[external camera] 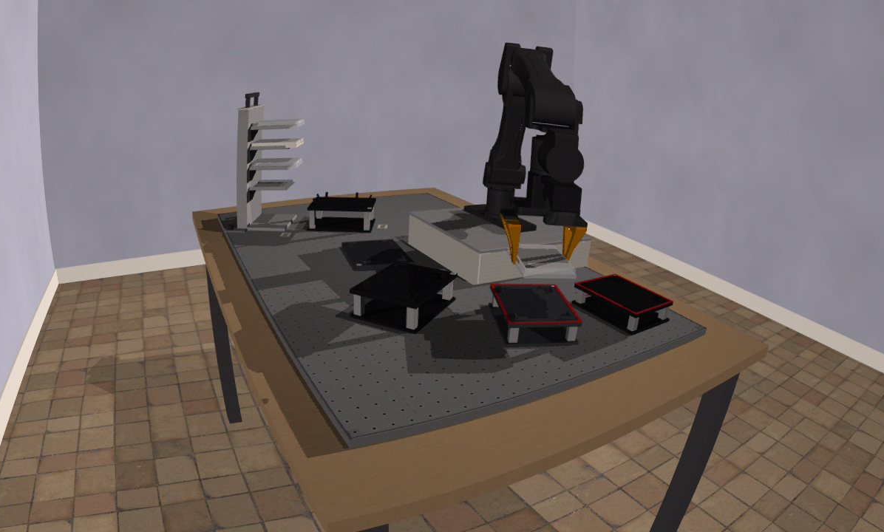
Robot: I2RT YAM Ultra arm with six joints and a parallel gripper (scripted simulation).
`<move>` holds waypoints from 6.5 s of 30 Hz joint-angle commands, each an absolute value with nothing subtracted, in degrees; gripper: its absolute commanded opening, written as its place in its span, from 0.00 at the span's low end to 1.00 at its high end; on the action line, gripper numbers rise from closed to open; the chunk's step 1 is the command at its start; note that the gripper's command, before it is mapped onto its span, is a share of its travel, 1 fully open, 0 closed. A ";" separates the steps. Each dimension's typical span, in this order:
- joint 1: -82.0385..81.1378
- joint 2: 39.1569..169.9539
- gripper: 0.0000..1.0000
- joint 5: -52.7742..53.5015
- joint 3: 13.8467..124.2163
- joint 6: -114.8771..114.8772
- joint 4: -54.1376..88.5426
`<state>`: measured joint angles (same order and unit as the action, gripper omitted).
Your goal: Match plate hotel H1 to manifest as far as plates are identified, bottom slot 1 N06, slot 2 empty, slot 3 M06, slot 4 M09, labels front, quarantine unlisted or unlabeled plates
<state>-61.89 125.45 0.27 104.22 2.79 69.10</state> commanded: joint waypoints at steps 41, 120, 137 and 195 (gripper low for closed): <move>-61.85 124.50 0.86 0.29 100.24 2.73 64.63; -62.14 126.46 0.86 0.30 94.67 2.39 55.59; -61.95 127.96 1.00 0.28 94.60 2.63 55.26; -61.63 124.98 1.00 0.29 119.90 2.76 83.89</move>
<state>-61.89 124.70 0.27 116.73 2.74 81.28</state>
